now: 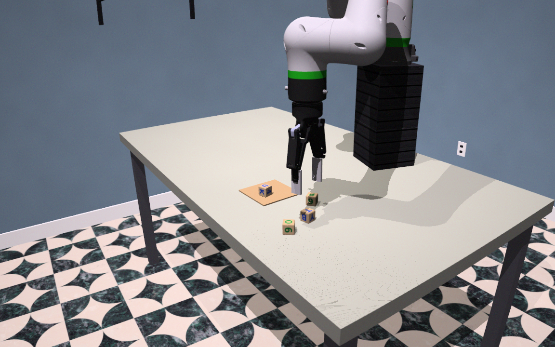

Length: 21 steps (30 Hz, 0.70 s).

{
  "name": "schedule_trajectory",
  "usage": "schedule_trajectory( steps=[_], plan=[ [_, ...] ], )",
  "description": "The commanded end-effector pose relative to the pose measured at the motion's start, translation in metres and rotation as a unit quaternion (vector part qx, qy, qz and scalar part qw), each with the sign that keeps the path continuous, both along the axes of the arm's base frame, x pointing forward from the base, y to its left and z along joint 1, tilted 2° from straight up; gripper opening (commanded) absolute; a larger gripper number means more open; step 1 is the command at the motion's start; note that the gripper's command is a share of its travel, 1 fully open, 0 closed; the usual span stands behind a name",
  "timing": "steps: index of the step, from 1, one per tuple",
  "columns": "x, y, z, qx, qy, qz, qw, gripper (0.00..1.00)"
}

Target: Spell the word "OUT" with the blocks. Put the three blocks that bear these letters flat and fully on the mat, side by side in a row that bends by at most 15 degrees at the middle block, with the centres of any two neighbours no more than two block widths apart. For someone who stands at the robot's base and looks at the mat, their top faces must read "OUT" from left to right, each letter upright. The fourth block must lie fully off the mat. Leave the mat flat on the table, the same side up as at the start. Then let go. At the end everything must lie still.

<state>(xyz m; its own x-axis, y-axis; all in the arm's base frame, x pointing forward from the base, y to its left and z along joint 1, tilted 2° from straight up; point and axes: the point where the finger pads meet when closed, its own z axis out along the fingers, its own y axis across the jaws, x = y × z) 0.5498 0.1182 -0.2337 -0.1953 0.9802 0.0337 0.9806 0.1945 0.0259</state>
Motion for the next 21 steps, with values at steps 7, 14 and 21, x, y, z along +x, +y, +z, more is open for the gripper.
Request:
schedule_trajectory(
  steps=[7,14,21],
  plan=[
    [0.0002,-0.0001,0.0001,0.000,0.000,-0.001,1.000,1.00],
    [0.0002,0.0000,0.0002,0.001,0.001,-0.032,0.999,1.00],
    [0.0002,0.0000,0.0002,0.002,0.004,-0.098,0.995,1.00]
  ],
)
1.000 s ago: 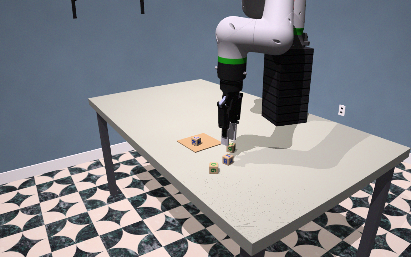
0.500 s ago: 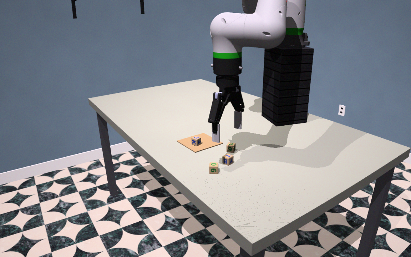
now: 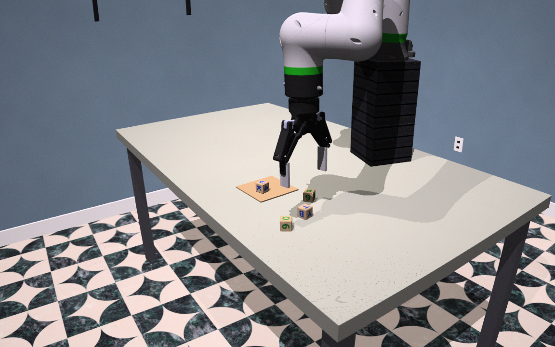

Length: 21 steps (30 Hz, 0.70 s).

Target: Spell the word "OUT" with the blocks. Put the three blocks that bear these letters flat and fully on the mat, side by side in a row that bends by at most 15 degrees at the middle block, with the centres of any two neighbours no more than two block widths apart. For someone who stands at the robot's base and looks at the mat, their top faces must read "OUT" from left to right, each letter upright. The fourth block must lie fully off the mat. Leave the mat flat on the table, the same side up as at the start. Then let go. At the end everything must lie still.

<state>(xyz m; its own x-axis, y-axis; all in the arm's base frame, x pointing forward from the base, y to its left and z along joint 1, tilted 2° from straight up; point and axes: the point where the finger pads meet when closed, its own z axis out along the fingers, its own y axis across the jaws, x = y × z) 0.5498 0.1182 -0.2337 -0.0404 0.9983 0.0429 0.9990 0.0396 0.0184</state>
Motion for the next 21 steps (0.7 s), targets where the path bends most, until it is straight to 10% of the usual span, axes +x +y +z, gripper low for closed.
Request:
schedule_trajectory(
  steps=[1,21],
  plan=[
    [0.0002,0.0001,0.0002,-0.002,0.001,-0.039,0.999,1.00],
    [0.0002,0.0005,0.0003,0.003,0.012,-0.325,0.946,1.00]
  ],
)
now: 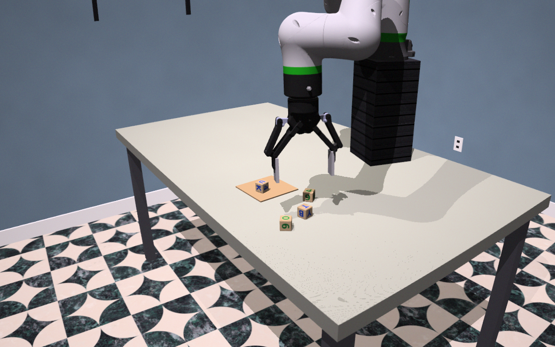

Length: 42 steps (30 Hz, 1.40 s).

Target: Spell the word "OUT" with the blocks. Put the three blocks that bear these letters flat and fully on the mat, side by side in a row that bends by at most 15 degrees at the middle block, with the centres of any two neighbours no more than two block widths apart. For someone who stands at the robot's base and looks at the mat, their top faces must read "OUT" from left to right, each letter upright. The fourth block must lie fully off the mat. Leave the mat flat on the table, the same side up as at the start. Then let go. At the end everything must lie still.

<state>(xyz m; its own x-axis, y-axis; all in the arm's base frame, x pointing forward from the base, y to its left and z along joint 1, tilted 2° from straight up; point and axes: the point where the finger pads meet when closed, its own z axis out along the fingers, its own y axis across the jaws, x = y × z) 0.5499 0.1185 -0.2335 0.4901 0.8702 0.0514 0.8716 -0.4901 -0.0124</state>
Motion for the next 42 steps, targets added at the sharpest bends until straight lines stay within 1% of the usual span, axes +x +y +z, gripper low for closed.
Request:
schedule_trajectory(
  steps=[1,6,11,13,14,20,28,30,31,34,42],
  plan=[
    [0.0002,0.0002,0.0002,-0.006,0.001,-0.069,0.998,1.00],
    [0.0002,0.0003,0.0002,-0.004,0.004,-0.141,0.990,1.00],
    [0.0002,0.0004,0.0003,-0.003,0.007,-0.211,0.977,1.00],
    [0.0002,0.0004,0.0003,-0.003,0.007,-0.211,0.977,1.00],
    [0.0002,0.0004,0.0003,-0.003,0.009,-0.252,0.968,1.00],
    [0.0002,0.0006,0.0003,-0.001,0.013,-0.327,0.945,1.00],
    [0.0002,0.0007,0.0004,0.000,0.017,-0.433,0.901,1.00],
    [0.0002,0.0007,0.0004,0.000,0.017,-0.433,0.901,1.00],
    [0.0002,0.0008,0.0004,0.001,0.019,-0.470,0.882,1.00],
    [0.0002,0.0008,0.0004,0.002,0.020,-0.501,0.865,1.00],
    [0.0002,0.0010,0.0005,0.004,0.025,-0.597,0.802,1.00]
  ],
)
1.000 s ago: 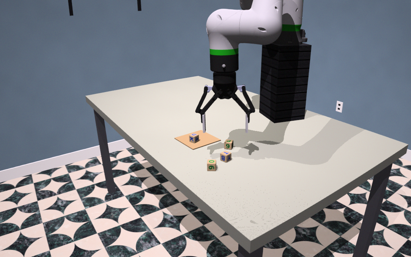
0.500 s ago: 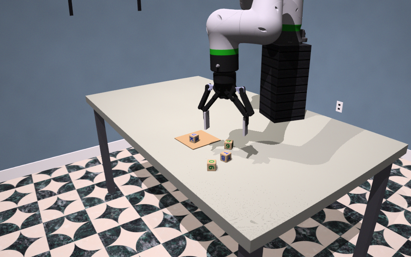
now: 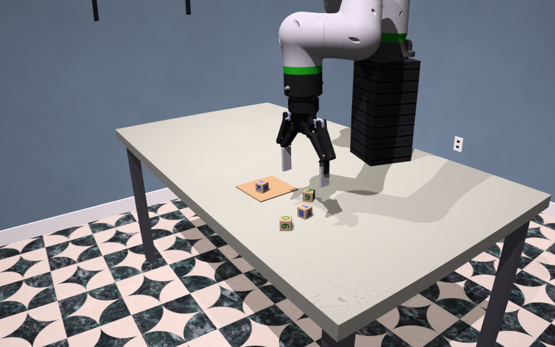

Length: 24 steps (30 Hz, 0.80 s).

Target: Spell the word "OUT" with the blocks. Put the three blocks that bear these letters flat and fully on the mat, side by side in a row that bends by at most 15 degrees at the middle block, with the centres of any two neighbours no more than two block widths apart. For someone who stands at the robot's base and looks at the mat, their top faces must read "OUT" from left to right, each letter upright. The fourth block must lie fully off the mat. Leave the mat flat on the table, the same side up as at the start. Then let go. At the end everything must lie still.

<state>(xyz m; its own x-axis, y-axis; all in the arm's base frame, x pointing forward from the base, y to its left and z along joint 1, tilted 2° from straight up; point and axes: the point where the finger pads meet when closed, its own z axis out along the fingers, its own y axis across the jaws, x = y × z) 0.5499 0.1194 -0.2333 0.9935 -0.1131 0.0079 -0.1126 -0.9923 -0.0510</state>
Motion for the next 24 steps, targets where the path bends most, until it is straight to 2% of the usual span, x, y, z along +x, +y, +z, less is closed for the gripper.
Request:
schedule_trajectory(
  steps=[1,5,6,12,20,22,23,24],
  plan=[
    [0.0002,0.0001,0.0002,-0.006,0.001,-0.069,0.998,1.00],
    [0.0002,0.0002,0.0002,-0.006,0.002,-0.098,0.995,1.00],
    [0.0002,0.0002,0.0002,-0.005,0.004,-0.139,0.990,1.00],
    [0.0002,0.0003,0.0003,-0.004,0.007,-0.217,0.976,1.00],
    [0.0002,0.0005,0.0003,-0.002,0.012,-0.327,0.945,1.00],
    [0.0002,0.0005,0.0003,-0.002,0.012,-0.327,0.945,1.00],
    [0.0002,0.0005,0.0004,-0.001,0.014,-0.366,0.930,1.00],
    [0.0002,0.0006,0.0004,-0.001,0.014,-0.376,0.927,1.00]
  ],
)
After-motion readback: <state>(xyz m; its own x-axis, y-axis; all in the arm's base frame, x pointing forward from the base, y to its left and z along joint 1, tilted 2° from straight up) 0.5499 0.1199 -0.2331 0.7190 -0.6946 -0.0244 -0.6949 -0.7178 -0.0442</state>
